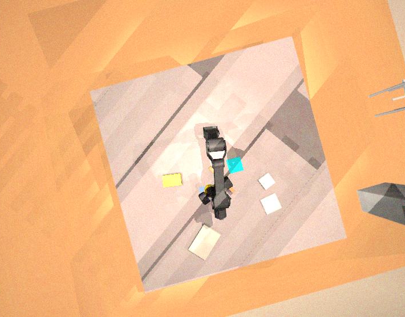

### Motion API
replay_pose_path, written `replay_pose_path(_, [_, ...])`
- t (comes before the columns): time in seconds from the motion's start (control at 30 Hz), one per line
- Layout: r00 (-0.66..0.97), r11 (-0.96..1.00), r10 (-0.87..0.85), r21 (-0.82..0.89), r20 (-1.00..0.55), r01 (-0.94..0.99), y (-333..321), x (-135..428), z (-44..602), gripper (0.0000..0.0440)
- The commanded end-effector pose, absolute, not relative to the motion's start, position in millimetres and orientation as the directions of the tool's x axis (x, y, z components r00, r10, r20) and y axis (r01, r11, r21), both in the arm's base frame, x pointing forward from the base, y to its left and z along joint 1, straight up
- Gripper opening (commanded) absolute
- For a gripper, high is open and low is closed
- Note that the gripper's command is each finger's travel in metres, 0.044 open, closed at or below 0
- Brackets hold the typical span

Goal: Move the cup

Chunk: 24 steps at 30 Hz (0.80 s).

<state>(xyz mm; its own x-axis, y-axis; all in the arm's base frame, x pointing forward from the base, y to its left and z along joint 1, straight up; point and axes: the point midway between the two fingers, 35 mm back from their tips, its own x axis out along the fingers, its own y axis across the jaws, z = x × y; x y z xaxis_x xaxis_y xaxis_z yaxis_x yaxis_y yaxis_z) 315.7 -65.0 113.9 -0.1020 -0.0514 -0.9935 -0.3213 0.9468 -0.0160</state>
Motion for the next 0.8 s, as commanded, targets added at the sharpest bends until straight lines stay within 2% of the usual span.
replay_pose_path(0.0, [-0.078,0.938,-0.047,-0.017,-0.996,-0.347,-57.3,316.7,128.2,0.0011])
replay_pose_path(0.77, [0.018,0.884,-0.053,-0.056,-0.998,-0.465,6.9,321.7,160.1,0.0000])
